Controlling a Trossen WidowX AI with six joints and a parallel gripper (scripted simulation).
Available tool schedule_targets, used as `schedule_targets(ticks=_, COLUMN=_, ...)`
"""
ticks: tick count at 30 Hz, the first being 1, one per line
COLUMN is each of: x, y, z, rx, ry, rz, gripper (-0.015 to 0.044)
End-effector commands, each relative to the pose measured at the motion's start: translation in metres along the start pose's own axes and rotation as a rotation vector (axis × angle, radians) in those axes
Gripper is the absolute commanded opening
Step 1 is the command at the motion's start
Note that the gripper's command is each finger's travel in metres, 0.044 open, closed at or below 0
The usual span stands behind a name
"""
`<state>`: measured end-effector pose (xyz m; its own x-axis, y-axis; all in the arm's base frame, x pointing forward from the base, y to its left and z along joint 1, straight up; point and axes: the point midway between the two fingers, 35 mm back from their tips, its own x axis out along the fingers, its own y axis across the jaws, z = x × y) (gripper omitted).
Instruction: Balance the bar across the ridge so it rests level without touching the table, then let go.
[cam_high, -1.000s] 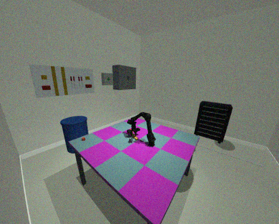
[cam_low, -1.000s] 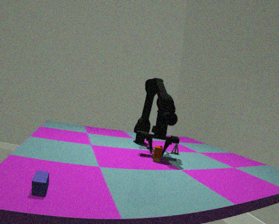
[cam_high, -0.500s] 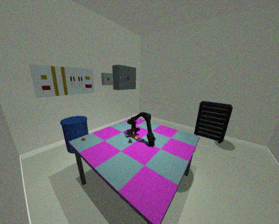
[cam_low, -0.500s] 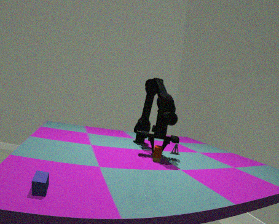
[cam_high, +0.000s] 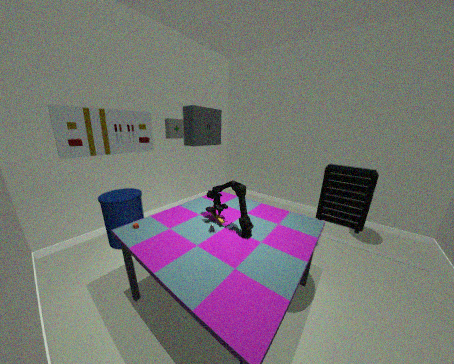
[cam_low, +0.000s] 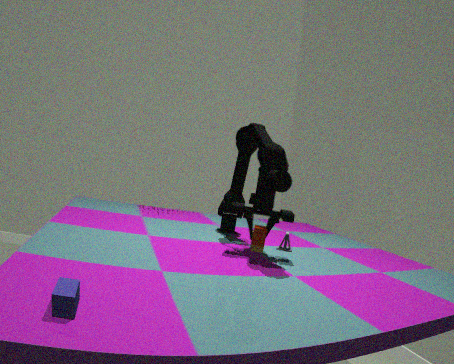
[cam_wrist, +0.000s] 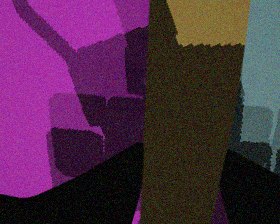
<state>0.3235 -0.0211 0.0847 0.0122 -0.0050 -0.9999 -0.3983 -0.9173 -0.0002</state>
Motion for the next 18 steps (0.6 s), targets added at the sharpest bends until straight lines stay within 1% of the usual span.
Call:
schedule_targets(ticks=1, x=-0.016, y=-0.001, z=-0.002, rx=-0.003, ry=0.014, rz=-0.007, gripper=0.0000)
schedule_targets(ticks=18, x=-0.060, y=0.000, z=0.002, rx=-0.005, ry=0.012, rz=-0.008, gripper=0.0000)
